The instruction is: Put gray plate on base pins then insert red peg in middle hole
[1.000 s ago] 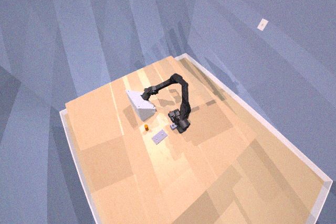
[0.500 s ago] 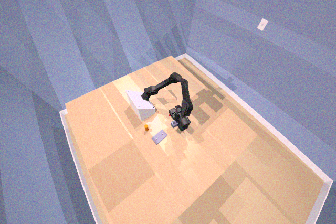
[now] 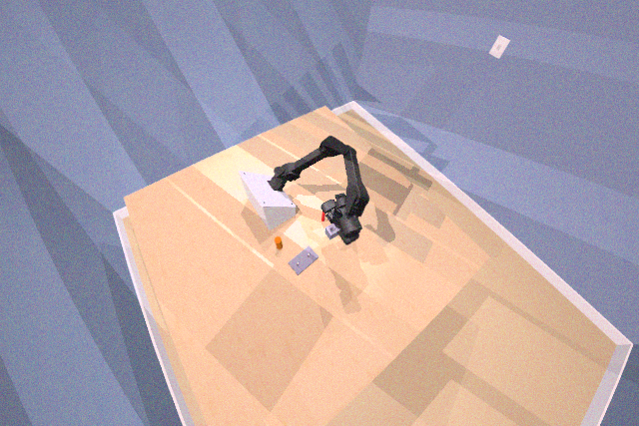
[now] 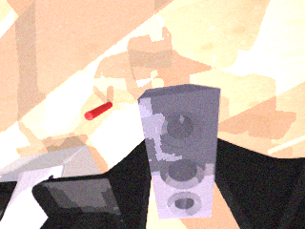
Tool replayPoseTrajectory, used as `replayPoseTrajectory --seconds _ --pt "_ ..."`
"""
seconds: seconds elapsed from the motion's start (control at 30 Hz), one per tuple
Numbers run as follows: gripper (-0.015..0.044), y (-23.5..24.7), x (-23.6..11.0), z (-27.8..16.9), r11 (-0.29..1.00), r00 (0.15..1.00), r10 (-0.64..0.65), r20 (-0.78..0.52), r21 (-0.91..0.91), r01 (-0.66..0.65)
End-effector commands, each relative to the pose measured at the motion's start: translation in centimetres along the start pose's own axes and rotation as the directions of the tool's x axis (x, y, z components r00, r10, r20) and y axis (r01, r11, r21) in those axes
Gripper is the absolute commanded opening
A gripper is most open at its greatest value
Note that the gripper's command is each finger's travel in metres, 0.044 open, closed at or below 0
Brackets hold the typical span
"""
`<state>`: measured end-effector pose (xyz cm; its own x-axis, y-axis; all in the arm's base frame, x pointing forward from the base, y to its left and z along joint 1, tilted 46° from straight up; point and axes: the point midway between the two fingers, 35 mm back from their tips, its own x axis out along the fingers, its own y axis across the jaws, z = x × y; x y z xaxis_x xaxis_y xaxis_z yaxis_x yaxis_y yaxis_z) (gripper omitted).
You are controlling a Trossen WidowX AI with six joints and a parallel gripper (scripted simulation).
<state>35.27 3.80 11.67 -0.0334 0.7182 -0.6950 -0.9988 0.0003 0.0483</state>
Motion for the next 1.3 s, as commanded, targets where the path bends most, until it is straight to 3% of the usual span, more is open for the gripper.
replayPoseTrajectory --seconds 0.0,1.27 --pt "0.0 -0.2 0.1 -0.9 1.0 1.0 0.001 -0.003 -0.012 -0.001" --pt "0.0 -1.0 5.4 -12.0 0.99 1.0 -0.001 -0.007 -0.14 0.0"
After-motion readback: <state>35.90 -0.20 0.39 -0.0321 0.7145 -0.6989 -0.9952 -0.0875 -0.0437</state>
